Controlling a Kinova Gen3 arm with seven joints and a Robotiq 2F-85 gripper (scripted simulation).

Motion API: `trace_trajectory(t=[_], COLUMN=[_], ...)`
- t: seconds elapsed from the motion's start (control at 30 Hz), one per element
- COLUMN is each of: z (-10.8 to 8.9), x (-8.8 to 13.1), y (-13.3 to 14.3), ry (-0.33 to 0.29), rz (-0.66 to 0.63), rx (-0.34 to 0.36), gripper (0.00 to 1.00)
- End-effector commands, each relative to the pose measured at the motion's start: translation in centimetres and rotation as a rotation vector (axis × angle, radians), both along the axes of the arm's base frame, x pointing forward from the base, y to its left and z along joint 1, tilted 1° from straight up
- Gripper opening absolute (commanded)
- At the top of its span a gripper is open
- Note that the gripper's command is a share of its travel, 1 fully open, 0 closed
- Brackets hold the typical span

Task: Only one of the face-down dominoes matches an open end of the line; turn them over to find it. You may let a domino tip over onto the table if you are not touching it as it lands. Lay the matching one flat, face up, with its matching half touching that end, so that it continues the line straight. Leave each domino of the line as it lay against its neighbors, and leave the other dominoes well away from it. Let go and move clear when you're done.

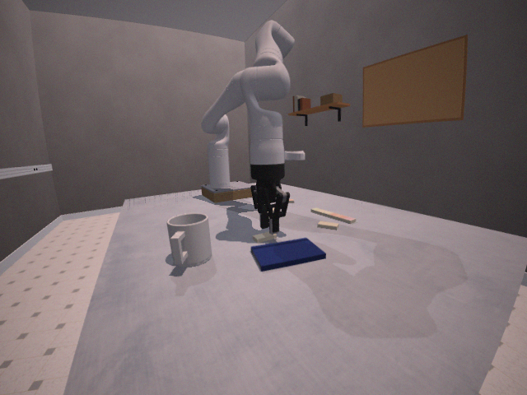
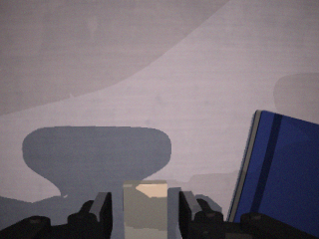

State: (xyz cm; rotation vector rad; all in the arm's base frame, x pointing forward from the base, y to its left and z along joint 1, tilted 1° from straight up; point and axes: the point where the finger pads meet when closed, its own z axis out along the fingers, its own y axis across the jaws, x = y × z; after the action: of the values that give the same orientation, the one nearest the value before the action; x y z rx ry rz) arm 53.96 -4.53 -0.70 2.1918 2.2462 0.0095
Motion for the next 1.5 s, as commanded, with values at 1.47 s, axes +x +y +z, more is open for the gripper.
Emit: trace_trajectory(t=[1.47], z=[0.8], x=[0.0], y=[0.2], ry=[-0.006], rz=[-0.001], rx=[-0.139], gripper=[0.47])
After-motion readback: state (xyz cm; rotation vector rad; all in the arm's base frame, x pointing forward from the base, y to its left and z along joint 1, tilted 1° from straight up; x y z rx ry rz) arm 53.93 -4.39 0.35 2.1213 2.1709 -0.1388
